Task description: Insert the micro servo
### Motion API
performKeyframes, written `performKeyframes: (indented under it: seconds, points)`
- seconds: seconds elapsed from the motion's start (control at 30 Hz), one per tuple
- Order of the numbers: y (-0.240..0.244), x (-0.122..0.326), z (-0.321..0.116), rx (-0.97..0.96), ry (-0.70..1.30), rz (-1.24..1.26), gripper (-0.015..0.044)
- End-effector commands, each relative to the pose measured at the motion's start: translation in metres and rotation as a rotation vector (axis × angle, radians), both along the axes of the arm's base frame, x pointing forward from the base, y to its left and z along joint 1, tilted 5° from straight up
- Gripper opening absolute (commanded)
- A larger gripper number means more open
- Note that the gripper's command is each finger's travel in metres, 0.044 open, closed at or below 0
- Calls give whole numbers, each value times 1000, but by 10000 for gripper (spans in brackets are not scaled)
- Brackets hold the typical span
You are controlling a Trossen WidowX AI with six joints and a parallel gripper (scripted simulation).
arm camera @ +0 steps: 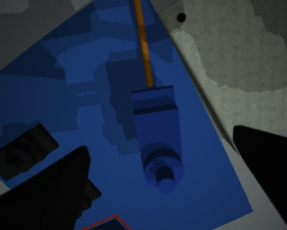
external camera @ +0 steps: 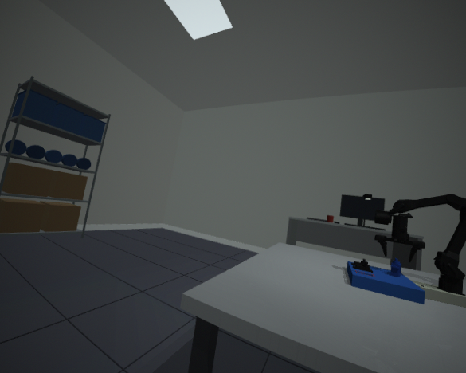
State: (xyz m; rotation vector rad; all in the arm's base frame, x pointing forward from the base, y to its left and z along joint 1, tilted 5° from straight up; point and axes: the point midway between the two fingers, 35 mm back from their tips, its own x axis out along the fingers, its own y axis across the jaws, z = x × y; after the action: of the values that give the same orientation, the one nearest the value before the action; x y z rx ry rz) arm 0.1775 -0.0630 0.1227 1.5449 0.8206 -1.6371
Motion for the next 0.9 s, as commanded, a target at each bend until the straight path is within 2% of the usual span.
performKeyframes:
  seconds: [0.0, 0.53, 0.87]
  points:
    - [-1, -1, -6, -5, -2, 0, 440]
    - [-3, -1, -26, -5, -2, 0, 440]
    - [-3, -1, -26, -5, -2, 0, 177]
